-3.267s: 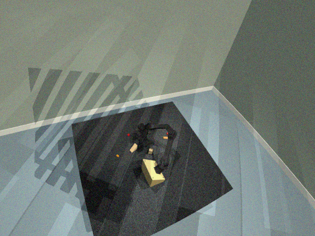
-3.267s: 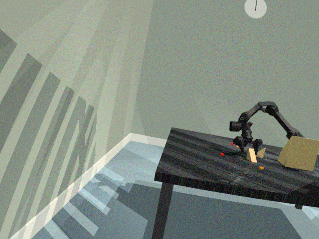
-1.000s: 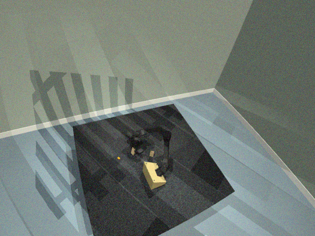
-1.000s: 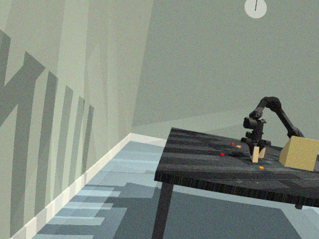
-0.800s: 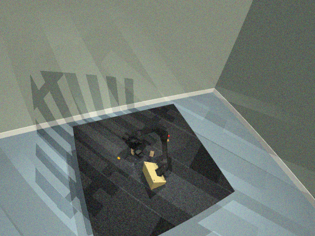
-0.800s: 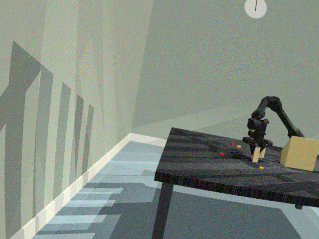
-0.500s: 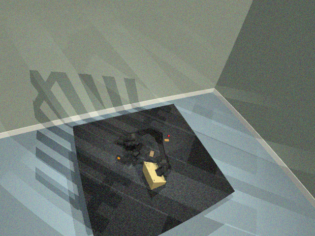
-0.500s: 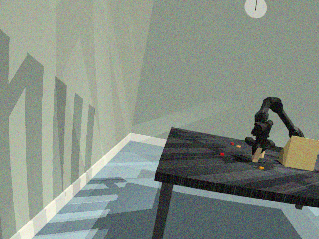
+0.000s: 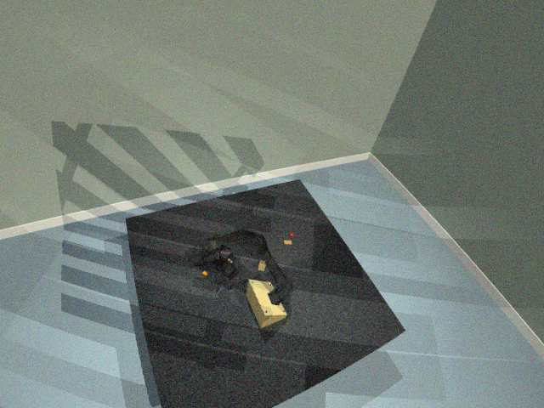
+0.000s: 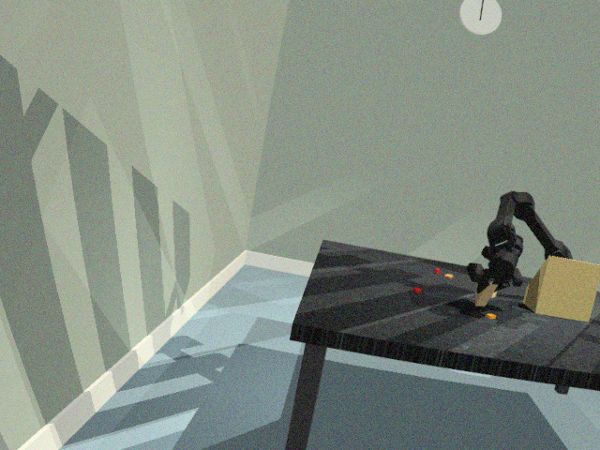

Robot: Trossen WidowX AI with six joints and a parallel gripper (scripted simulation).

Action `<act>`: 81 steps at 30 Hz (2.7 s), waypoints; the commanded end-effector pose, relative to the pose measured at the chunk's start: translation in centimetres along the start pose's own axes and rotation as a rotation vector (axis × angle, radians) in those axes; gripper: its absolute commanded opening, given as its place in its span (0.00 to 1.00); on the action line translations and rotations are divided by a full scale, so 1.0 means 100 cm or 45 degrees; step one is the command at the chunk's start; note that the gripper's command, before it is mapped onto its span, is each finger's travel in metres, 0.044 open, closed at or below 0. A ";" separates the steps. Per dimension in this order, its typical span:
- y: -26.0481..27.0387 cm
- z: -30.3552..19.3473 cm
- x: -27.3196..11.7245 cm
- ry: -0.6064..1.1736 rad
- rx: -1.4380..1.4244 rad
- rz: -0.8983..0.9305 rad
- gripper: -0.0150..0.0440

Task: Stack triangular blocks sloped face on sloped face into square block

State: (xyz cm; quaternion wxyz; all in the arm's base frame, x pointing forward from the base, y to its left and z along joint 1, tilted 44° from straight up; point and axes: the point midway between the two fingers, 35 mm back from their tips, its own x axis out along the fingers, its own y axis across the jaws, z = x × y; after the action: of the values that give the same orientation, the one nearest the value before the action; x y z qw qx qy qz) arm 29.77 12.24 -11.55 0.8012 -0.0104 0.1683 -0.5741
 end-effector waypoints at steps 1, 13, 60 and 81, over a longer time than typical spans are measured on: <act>0.000 0.003 0.002 0.012 0.004 -0.012 0.48; 0.000 0.003 0.002 0.012 0.004 -0.012 1.00; 0.004 0.045 0.014 1.708 0.014 0.003 1.00; 0.000 -0.025 0.030 1.703 0.006 -0.005 0.69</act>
State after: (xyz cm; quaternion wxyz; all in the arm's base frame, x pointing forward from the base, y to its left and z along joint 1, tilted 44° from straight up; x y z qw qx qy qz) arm 29.97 9.91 -14.62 0.5238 0.3496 0.6273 -0.4582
